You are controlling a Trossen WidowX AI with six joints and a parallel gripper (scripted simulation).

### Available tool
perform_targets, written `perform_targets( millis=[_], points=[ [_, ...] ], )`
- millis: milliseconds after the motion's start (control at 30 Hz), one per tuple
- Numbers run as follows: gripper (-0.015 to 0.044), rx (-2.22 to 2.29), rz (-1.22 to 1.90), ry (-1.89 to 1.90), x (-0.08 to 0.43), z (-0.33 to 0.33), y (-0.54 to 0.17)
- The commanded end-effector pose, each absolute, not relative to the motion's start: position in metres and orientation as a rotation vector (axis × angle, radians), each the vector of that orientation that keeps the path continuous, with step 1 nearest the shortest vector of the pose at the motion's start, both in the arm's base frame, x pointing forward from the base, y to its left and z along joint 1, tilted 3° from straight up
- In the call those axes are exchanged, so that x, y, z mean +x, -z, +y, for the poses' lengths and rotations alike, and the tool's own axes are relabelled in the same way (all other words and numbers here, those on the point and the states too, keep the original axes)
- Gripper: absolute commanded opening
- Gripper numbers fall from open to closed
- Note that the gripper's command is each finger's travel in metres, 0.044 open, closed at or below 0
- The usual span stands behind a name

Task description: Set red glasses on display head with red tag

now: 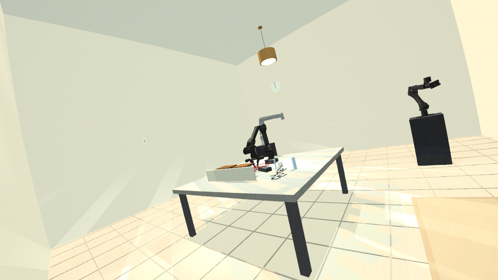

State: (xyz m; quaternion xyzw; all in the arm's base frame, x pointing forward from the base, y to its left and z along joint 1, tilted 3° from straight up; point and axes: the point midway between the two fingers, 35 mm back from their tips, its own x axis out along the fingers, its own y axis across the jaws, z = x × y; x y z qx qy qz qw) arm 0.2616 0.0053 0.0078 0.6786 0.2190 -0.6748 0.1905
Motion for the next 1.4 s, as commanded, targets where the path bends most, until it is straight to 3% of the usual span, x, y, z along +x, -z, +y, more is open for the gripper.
perform_targets(
  millis=[0, 133, 500, 1067, 1367],
  points=[
    [0.0087, 1.907, 0.615, 1.895, 0.262, 0.005, -0.008],
    [0.0000, 1.907, 0.615, 1.895, 0.262, 0.005, -0.008],
    [0.0000, 1.907, 0.615, 1.895, 0.262, 0.005, -0.011],
    [0.0000, 1.905, 0.609, 1.900, 0.265, 0.001, -0.103],
    [0.0000, 1.942, 0.597, 1.930, 0.263, -0.003, -0.108]
  ],
)
